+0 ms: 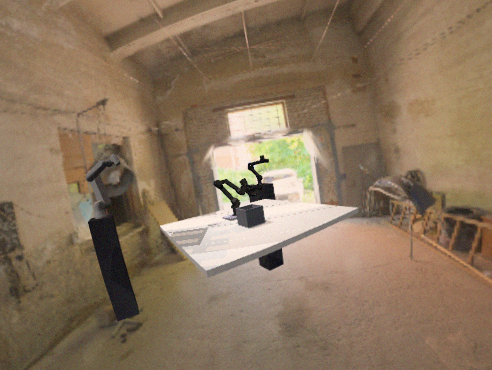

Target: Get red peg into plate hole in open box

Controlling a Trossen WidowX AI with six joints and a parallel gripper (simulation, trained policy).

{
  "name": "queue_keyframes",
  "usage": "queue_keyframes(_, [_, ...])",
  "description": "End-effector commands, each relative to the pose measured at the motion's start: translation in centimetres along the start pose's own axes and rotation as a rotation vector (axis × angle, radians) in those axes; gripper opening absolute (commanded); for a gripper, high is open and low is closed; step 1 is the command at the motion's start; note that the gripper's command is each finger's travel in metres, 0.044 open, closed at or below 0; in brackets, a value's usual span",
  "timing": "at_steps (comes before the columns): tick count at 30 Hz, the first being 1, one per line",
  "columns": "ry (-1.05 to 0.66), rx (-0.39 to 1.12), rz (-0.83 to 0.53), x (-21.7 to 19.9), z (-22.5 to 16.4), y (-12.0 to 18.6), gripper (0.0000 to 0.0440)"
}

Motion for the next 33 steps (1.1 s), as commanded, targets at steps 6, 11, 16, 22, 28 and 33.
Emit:
queue_keyframes(6, [0.182,0.013,-0.059,-1.7,-1.5,-2.0,0.0440])
queue_keyframes(11, [0.347,0.003,-0.106,-2.5,-2.7,-3.9,0.0440])
queue_keyframes(16, [0.508,-0.023,-0.164,-2.9,-3.5,-5.6,0.0440])
queue_keyframes(22, [0.690,-0.070,-0.248,-2.8,-4.3,-7.3,0.0440])
queue_keyframes(28, [0.859,-0.132,-0.350,-2.3,-4.8,-8.7,0.0440])
queue_keyframes(33, [0.985,-0.194,-0.450,-1.6,-5.0,-9.6,0.0440])
Point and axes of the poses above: the point midway between the two fingers, 35 mm back from their tips, its own y axis back along the fingers, its own x axis across the jaws, z = x × y, the point moved 10 cm from there along y, back along the fingers, and after that the axes turned 2 degrees about y, right-handed, at the moved point
